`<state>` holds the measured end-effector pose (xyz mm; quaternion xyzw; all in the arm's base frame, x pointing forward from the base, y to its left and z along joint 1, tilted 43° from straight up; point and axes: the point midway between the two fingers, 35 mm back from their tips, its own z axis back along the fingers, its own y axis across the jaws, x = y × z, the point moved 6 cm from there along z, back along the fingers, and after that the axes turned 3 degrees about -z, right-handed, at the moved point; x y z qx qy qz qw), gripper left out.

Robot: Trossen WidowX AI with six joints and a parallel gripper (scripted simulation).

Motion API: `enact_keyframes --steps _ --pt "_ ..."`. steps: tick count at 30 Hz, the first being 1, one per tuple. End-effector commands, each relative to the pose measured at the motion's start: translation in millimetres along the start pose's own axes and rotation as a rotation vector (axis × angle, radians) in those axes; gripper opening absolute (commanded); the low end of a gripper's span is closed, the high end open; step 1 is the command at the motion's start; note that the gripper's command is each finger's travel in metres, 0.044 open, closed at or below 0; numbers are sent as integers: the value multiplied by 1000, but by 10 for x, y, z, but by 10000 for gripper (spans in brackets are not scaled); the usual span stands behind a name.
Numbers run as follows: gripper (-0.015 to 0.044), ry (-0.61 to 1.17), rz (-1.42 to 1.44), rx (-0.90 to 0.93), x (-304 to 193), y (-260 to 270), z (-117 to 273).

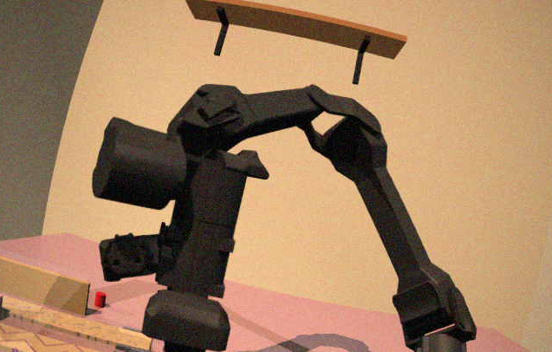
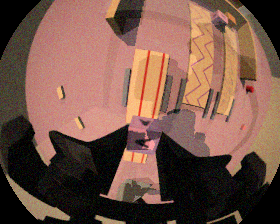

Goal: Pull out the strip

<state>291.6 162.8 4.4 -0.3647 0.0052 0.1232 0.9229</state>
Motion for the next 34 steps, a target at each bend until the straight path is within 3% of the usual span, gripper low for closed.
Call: enact_keyframes --steps 1,6,12,34 --pt "0 3 -3 2 -156 -21 -7" --pt "0 3 -3 2 -176 -23 30" --pt "0 3 -2 3 -177 -23 342" --pt "0 3 -2 3 -177 -23 352"
